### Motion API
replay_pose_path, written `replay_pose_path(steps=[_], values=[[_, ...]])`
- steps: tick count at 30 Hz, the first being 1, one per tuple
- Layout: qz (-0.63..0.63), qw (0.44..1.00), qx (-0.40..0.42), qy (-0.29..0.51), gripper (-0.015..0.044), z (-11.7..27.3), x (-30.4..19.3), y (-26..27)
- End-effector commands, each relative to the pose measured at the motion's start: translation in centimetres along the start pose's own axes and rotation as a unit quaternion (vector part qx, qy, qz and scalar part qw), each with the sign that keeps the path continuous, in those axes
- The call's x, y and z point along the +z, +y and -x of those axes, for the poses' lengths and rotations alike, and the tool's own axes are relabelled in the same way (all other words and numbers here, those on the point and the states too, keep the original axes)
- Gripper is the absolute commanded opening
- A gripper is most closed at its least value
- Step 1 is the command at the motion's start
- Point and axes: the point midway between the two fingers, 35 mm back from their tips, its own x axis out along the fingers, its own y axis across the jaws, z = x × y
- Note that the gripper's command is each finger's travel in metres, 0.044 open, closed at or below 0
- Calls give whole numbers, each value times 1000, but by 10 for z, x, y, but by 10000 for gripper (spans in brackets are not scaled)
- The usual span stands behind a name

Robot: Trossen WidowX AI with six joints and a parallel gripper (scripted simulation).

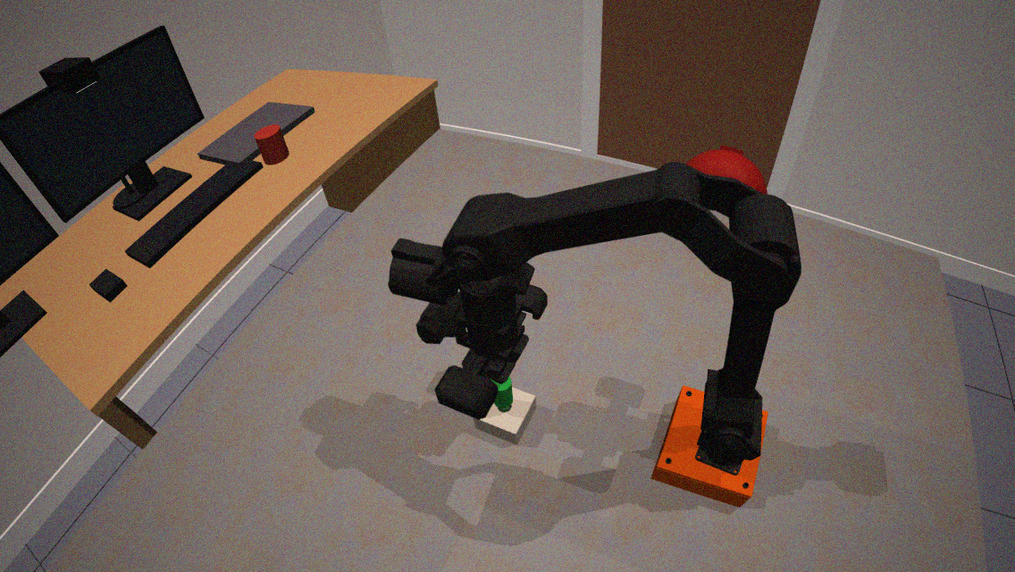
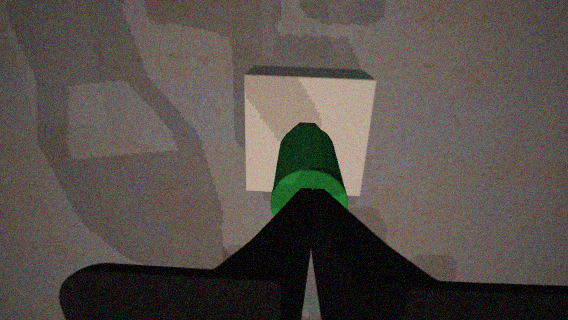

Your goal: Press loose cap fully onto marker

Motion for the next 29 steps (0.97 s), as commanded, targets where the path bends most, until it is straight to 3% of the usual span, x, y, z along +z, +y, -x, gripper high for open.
replay_pose_path(steps=[1,7,11,27,29], values=[[0,1000,0,-1,0,9,2,0],[0,1000,0,0,0,81,2,0],[0,1000,0,0,0,90,1,0],[0,1000,0,0,420,90,1,0],[0,1000,0,0,440,90,1,0]])
